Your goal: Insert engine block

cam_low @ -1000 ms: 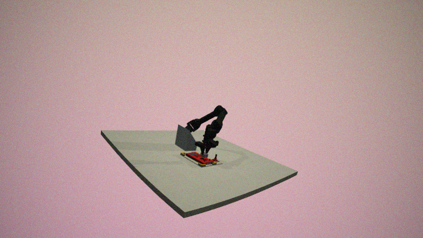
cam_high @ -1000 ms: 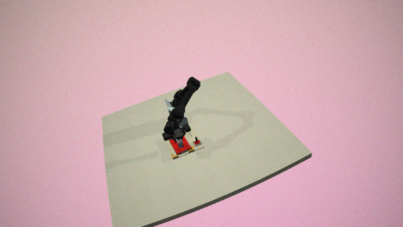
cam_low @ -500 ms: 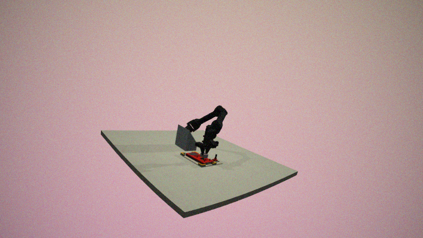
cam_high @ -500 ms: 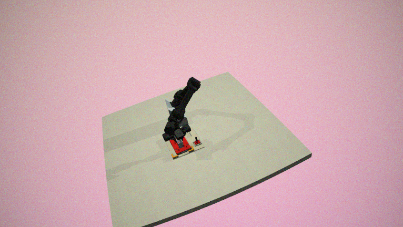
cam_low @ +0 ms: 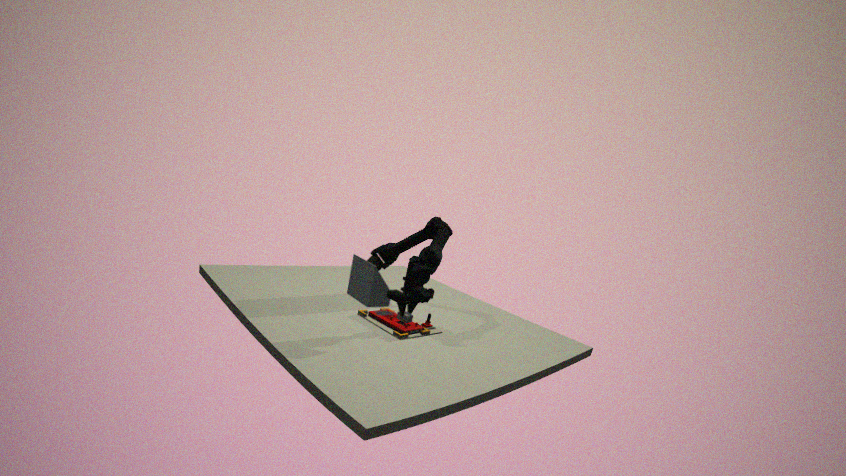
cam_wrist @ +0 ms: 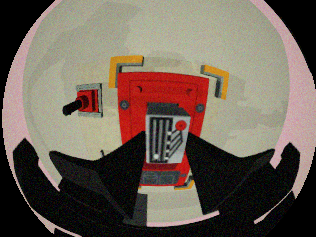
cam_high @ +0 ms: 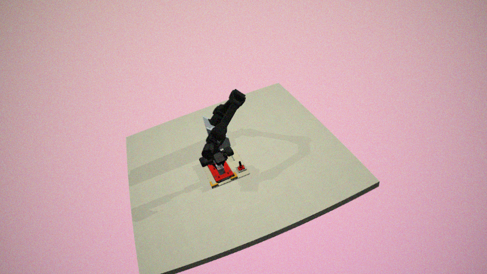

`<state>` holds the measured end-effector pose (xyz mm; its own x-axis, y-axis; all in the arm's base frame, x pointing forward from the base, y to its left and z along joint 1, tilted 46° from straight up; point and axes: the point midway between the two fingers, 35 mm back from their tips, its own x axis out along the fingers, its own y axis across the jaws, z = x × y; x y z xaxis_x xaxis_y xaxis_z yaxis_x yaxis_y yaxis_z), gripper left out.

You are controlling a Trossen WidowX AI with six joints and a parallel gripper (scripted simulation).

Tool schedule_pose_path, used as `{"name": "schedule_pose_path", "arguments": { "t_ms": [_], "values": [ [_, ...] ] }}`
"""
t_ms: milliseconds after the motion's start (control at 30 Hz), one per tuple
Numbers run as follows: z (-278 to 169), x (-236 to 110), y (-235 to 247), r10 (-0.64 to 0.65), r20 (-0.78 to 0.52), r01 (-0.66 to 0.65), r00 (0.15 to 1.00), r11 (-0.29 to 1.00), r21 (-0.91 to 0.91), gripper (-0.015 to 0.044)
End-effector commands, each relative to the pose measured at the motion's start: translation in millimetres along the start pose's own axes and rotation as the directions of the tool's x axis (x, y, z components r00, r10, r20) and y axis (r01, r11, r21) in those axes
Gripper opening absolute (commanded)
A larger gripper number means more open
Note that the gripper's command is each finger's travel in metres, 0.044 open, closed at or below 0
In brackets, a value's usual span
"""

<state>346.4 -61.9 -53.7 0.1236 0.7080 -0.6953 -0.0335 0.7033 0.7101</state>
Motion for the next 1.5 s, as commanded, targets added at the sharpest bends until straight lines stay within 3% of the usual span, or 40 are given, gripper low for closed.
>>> {"name": "schedule_pose_path", "arguments": {
  "t_ms": [0,1467],
  "values": [
    [-1.1,1.7,0.1,0.002,-0.002,-0.002,1.000,1.000,0.007,0.0158],
    [-1.2,12.0,0.5,0.002,-0.002,-0.002,1.000,1.000,0.006,0.0158]
  ]
}}
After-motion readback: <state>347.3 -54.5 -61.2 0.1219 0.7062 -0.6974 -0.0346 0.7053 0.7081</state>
